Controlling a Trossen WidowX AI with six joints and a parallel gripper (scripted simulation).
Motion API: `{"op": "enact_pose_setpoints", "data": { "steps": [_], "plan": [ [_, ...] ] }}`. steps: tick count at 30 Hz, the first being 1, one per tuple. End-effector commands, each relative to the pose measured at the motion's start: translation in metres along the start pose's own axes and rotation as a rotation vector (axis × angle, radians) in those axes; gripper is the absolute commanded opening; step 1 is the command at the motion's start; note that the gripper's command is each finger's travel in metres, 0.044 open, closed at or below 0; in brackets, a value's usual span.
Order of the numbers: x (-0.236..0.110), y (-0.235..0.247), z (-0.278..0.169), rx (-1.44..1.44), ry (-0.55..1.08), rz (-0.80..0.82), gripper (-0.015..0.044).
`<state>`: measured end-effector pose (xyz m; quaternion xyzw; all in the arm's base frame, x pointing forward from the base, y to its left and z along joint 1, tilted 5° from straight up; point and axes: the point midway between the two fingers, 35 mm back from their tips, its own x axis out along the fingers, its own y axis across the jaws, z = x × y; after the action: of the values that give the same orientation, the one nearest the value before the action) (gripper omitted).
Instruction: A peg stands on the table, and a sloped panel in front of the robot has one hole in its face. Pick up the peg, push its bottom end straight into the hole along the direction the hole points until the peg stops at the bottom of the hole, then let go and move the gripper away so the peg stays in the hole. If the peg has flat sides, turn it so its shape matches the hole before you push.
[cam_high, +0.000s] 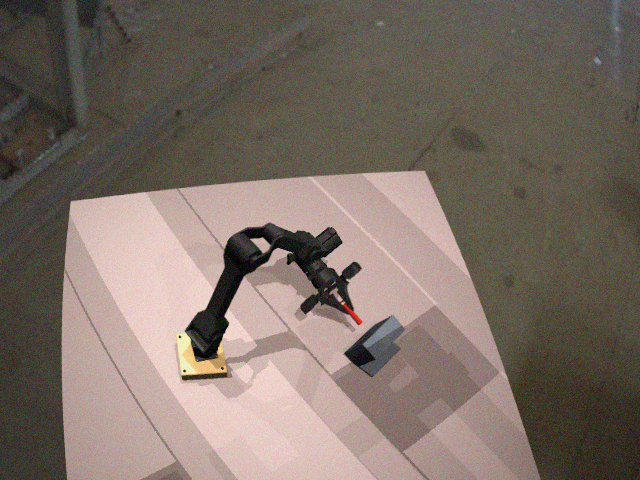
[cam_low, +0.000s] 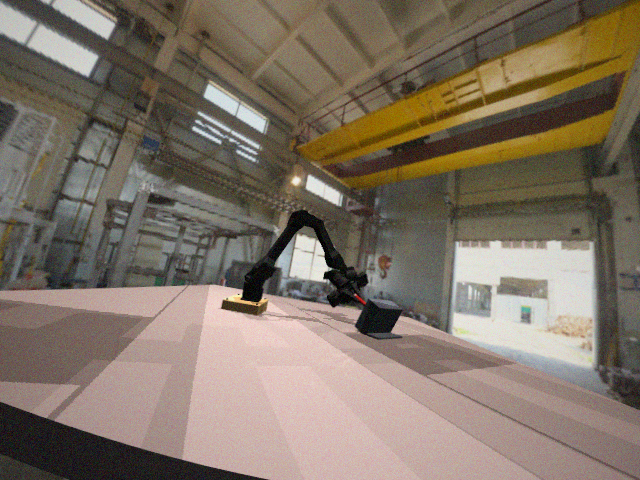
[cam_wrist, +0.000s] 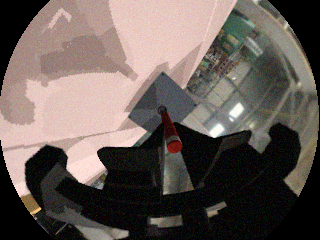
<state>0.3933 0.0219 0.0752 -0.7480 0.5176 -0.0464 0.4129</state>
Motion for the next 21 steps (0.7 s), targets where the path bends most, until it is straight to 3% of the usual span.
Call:
{"op": "enact_pose_setpoints", "data": {
  "steps": [1,21],
  "plan": [
    [0.003,0.002,-0.001,-0.005,0.009,-0.004,0.0000],
    [0.024,0.000,-0.001,0.005,0.014,-0.010,0.0000]
  ]
}}
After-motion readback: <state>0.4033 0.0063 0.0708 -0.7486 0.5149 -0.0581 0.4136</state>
